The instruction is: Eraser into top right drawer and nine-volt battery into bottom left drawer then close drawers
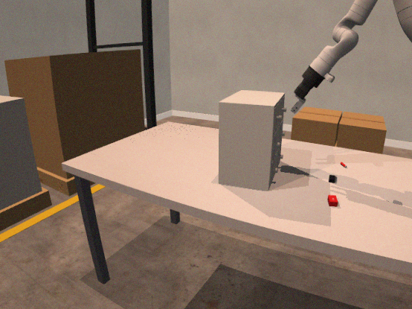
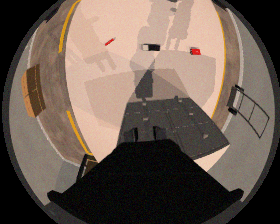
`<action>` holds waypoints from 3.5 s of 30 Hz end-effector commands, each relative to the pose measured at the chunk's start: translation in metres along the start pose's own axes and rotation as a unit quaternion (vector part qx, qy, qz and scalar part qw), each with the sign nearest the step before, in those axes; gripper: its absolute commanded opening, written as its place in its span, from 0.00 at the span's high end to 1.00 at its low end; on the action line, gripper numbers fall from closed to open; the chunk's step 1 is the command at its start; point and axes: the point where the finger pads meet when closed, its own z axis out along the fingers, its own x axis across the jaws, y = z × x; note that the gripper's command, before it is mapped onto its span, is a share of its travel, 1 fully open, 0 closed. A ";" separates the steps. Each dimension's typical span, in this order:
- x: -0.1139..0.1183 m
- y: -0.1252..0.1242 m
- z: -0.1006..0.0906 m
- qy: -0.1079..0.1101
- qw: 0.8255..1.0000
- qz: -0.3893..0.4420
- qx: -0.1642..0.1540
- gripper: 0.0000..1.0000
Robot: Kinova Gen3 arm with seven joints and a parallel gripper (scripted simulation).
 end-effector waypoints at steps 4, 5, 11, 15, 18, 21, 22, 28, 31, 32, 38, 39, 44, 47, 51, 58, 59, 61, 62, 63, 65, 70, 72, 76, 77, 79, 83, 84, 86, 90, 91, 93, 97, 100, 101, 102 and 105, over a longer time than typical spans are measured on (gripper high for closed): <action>-0.001 0.006 0.001 0.000 1.000 -0.004 -0.003 0.33; 0.000 0.007 0.002 0.000 1.000 -0.004 -0.003 0.33; 0.000 0.014 0.008 0.000 1.000 -0.004 -0.002 0.33; 0.000 0.020 0.012 0.001 1.000 -0.004 -0.002 0.33; 0.000 0.024 0.015 0.000 1.000 -0.004 -0.002 0.33; 0.000 0.026 0.016 0.000 1.000 -0.004 -0.003 0.33; 0.000 0.027 0.016 0.000 1.000 -0.004 -0.003 0.33; 0.000 0.031 0.019 0.000 1.000 -0.004 -0.003 0.33; 0.000 0.031 0.019 0.000 1.000 -0.004 -0.002 0.33; 0.000 0.030 0.019 0.000 1.000 -0.004 -0.002 0.33; 0.000 0.030 0.019 0.000 1.000 -0.004 -0.002 0.33; 0.000 0.030 0.019 0.000 1.000 -0.004 -0.002 0.33; 0.000 0.030 0.019 0.000 1.000 -0.004 -0.002 0.33; 0.000 0.030 0.019 0.000 1.000 -0.004 -0.002 0.33; 0.000 0.030 0.019 0.000 1.000 -0.004 -0.002 0.33; 0.000 0.030 0.019 0.000 1.000 -0.004 -0.002 0.63; 0.000 0.030 0.019 0.000 1.000 -0.004 -0.002 0.63; 0.000 0.030 0.019 0.000 1.000 -0.004 -0.001 0.63; 0.000 0.029 0.019 0.001 1.000 -0.004 -0.001 0.63; 0.000 0.029 0.019 0.001 1.000 -0.004 -0.001 0.63; 0.000 0.029 0.019 0.001 1.000 -0.004 -0.001 0.63; 0.000 0.029 0.019 0.001 1.000 -0.004 -0.001 0.63; 0.000 0.029 0.019 0.001 1.000 -0.004 -0.001 0.63; 0.000 0.029 0.019 0.001 1.000 -0.004 -0.001 0.63; 0.000 0.029 0.019 0.001 1.000 -0.004 -0.001 0.63; 0.000 0.029 0.019 0.001 1.000 -0.004 -0.001 0.63; 0.001 0.029 0.019 0.001 1.000 -0.004 -0.001 0.63; 0.001 0.029 0.019 0.001 1.000 -0.004 -0.001 0.63; 0.001 0.028 0.019 0.001 1.000 -0.004 0.000 0.63; 0.001 0.027 0.018 0.001 1.000 -0.004 0.000 0.63; 0.001 0.027 0.018 0.001 1.000 -0.004 0.000 0.63; 0.001 0.026 0.018 0.001 1.000 -0.004 0.000 0.63; 0.001 0.025 0.017 0.001 1.000 -0.004 0.000 0.63; 0.001 0.024 0.016 0.001 1.000 -0.004 0.000 0.63; 0.001 0.024 0.016 0.001 1.000 -0.004 0.000 0.63; 0.001 0.023 0.016 0.001 1.000 -0.004 0.000 0.63; 0.001 0.022 0.015 0.001 1.000 -0.004 0.000 0.63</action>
